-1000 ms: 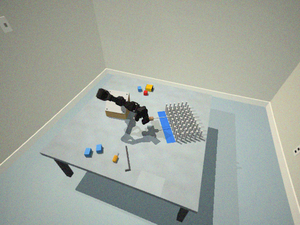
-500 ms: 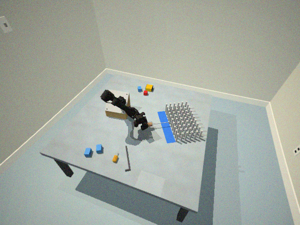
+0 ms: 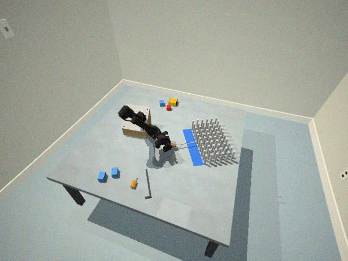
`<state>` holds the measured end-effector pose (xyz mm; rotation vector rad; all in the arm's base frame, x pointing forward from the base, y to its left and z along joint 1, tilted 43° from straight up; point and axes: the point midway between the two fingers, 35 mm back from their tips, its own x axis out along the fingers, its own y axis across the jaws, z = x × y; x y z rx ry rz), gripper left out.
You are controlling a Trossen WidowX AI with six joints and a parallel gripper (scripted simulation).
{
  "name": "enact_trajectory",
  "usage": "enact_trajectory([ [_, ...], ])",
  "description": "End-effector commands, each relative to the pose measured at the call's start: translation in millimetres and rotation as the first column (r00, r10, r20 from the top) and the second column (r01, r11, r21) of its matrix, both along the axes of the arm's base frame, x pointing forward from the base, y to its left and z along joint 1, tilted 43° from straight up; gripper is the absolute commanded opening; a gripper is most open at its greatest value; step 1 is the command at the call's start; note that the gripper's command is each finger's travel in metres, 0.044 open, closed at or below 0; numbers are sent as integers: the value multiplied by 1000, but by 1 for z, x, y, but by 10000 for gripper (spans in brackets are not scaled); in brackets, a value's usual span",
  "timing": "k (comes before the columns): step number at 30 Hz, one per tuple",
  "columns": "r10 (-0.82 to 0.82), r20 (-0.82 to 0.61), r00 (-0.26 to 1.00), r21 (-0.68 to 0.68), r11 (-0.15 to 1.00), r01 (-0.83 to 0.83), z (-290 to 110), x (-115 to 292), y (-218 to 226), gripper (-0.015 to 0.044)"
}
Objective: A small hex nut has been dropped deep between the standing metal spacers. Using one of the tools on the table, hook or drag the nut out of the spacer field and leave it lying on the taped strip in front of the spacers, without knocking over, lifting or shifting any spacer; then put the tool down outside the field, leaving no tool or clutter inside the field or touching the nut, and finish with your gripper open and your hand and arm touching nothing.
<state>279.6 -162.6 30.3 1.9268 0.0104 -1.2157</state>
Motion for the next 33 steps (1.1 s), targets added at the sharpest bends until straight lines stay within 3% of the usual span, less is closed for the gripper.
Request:
enact_trajectory([
  [1, 7, 7, 1000, 2, 1000, -7, 0, 4, 1, 0],
  [33, 5, 9, 1000, 3, 1000, -5, -5, 23, 6, 0],
])
